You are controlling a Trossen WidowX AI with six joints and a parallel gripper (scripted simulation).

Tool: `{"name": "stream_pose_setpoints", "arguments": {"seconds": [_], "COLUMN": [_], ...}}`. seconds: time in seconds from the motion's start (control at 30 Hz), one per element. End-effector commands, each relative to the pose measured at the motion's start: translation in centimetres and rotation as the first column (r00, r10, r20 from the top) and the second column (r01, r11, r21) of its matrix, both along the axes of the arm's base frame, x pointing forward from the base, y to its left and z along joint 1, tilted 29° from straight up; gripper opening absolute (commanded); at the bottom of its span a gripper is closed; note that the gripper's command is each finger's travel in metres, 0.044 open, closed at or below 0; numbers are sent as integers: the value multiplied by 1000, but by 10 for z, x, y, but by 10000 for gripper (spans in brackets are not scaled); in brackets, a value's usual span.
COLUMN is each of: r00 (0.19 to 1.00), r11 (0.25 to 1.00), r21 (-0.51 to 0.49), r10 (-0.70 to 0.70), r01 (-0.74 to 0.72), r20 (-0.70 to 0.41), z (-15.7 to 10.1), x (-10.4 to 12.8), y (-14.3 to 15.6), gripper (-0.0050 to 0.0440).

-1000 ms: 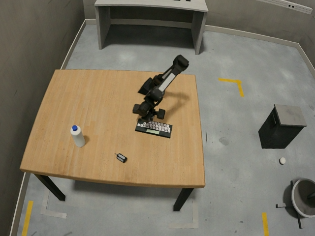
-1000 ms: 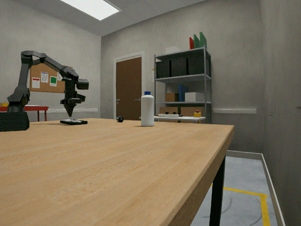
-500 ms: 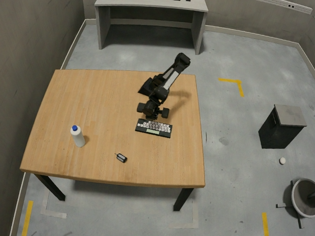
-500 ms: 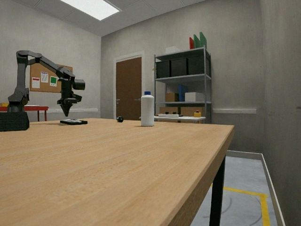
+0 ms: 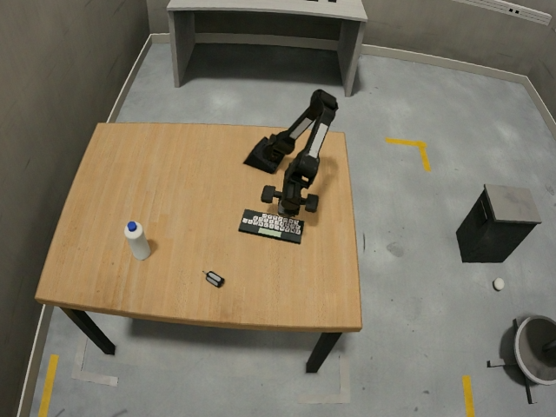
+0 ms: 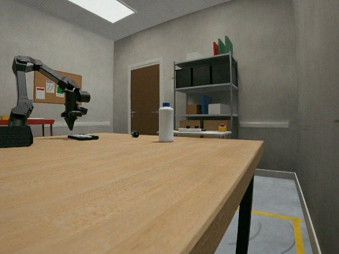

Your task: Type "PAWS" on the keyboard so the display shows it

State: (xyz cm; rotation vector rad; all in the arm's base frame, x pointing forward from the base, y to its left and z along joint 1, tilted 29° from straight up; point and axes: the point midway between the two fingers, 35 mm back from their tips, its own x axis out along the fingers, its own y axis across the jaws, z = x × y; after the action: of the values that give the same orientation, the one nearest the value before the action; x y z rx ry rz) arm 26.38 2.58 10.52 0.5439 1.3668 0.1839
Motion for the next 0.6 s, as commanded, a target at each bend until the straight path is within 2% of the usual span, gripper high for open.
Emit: {"name": "stream_pose_setpoints", "arguments": {"seconds": [0.0,0.17,0.3,0.57], "r00": [1000,1000,1000,1000], "r11": [1000,1000,1000,1000], "r21": [-6,-9,-9,-6], "r10": [-2,-2,-2,-3], "r01": [2,2,2,3], "r20": [17,16,17,-2], "z": [5,13,15,-4], "x": [2,25,32,32], "y": [0,-5,-7,2], "gripper": [-50,-50,-50,-50]}}
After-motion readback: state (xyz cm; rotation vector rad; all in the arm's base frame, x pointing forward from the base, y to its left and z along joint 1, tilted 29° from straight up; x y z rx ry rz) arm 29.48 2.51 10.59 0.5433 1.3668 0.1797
